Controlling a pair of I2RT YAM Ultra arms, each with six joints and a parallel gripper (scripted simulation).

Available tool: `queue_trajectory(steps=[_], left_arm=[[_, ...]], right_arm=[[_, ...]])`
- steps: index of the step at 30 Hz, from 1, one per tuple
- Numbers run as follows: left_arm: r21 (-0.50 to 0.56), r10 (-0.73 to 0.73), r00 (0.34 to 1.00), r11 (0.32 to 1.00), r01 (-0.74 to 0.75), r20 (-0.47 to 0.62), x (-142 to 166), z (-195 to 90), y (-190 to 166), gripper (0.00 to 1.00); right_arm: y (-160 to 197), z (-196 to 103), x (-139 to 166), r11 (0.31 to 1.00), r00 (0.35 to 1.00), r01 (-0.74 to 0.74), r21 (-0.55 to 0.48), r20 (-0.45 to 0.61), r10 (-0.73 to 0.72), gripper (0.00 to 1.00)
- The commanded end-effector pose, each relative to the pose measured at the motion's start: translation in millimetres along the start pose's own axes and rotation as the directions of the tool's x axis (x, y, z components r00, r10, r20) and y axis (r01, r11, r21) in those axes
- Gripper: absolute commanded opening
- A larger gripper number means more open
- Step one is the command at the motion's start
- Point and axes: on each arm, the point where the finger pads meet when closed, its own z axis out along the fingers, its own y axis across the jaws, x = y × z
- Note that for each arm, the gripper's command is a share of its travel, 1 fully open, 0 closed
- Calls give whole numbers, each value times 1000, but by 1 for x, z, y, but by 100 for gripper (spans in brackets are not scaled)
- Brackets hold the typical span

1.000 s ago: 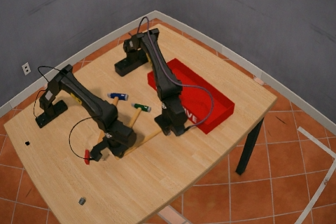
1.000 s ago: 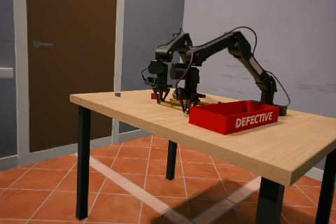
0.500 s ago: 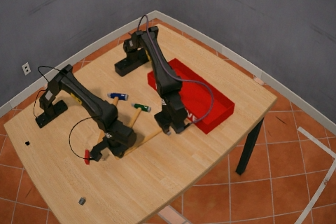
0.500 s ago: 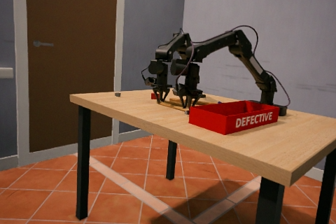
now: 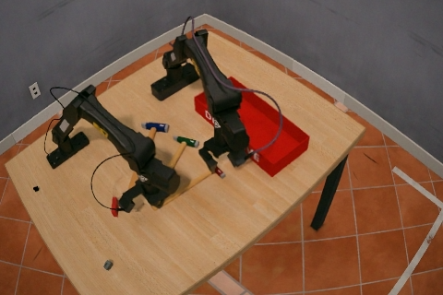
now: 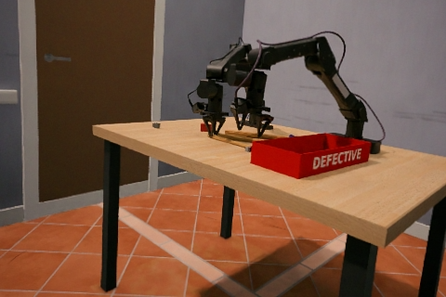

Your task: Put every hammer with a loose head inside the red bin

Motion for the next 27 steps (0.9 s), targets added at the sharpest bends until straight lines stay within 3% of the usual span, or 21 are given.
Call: queue_trajectory(steps=[1, 10, 17, 24, 27], left_arm=[[-6, 7, 1000, 1000, -7, 2, 2, -9, -1, 100], [43, 209, 972, 976, -214, 108, -15, -11, -6, 100], [58, 492, 850, 859, -509, 186, -3, -7, -3, 100], [57, 669, 700, 712, -700, 248, 5, -3, 0, 100], [53, 693, 672, 684, -727, 260, 6, -3, 0, 100]], right_arm=[[0, -4, -6, 1000, 1000, 4, -11, 24, -3, 18], [0, -4, -6, 1000, 1000, 4, -11, 24, -3, 18], [0, -4, -6, 1000, 1000, 4, -11, 24, -3, 18], [0, -4, -6, 1000, 1000, 4, -11, 24, -3, 18], [0, -4, -6, 1000, 1000, 4, -11, 24, -3, 18]])
